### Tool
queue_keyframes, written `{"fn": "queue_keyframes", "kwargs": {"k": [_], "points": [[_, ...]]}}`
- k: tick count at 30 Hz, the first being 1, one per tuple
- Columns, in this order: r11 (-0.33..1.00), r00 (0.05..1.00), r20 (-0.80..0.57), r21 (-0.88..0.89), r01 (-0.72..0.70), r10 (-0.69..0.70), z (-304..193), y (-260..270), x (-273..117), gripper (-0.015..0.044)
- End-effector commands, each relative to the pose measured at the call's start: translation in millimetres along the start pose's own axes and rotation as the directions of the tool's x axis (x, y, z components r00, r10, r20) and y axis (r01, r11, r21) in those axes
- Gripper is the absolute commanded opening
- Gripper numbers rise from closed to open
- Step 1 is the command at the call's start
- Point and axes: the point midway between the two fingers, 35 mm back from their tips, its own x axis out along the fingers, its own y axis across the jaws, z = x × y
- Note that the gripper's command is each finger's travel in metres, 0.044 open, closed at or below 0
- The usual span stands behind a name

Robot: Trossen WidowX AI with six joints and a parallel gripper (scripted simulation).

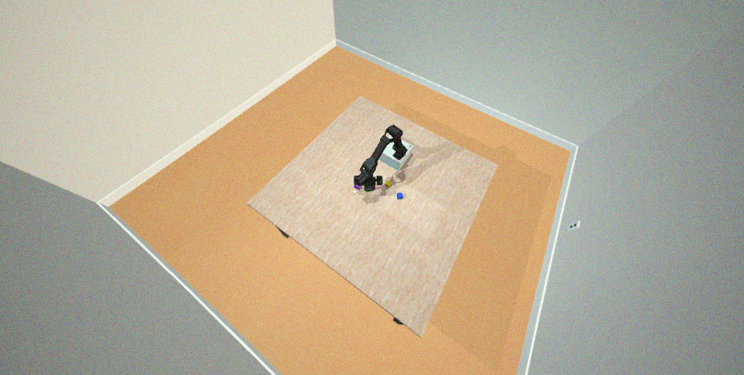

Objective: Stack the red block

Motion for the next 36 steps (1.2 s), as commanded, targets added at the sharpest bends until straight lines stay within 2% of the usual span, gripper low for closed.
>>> {"fn": "queue_keyframes", "kwargs": {"k": [1, 25, 36], "points": [[1.0, 1.0, -0.004, -0.001, 0.001, -0.001, -0.8, 0.3, 1.9, 0.0], [1.0, 1.0, -0.004, -0.001, 0.001, -0.001, -0.3, 0.1, -3.7, 0.0], [1.0, 1.0, -0.002, 0.0, -0.002, 0.002, -0.7, 0.8, 1.2, 0.0289]]}}
